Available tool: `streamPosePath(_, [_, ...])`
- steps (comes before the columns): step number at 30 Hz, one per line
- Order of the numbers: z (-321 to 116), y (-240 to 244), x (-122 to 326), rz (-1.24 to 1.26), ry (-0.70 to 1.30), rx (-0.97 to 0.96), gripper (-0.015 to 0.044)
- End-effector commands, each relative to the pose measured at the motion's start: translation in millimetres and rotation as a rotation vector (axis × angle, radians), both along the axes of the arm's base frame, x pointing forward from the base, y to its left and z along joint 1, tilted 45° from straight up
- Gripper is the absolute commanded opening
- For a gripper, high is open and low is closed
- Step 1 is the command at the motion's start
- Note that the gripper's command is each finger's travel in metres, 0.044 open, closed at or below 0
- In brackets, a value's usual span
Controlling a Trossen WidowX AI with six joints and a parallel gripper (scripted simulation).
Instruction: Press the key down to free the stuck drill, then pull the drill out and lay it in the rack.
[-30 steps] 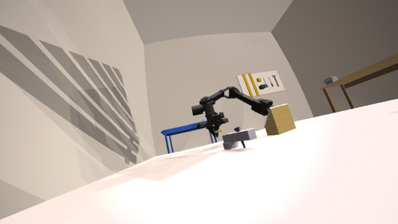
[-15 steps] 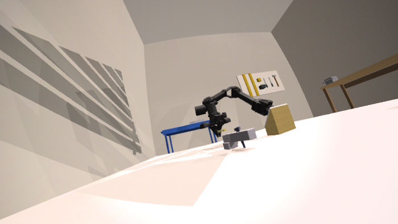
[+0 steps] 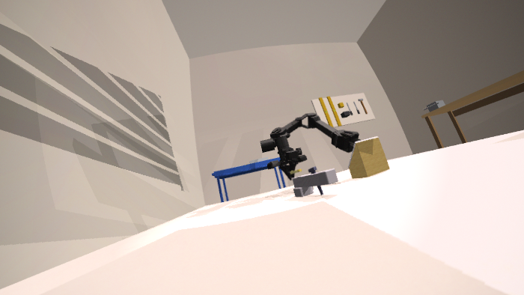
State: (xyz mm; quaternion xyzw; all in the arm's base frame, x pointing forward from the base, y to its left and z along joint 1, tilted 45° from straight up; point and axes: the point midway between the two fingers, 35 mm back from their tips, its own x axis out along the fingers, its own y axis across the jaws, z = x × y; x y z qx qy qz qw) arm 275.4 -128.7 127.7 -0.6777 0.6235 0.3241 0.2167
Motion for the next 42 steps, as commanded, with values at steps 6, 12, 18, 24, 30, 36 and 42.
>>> streamPosePath(6, [3,-4,-14,0.005,0.004,0.001,0.0])
streamPosePath(12, [4,-6,-23,0.005,0.005,0.0,0.0])
streamPosePath(18, [1,-10,-24,0.005,0.005,0.0,0.0])
streamPosePath(24, [-7,-19,-24,0.005,0.005,0.0,0.0])
streamPosePath(30, [-14,-24,-25,0.005,0.005,-0.001,0.0])
streamPosePath(36, [-16,-26,-25,0.005,0.005,-0.001,0.0])
streamPosePath(42, [-20,-32,-24,0.005,0.005,-0.001,0.0])
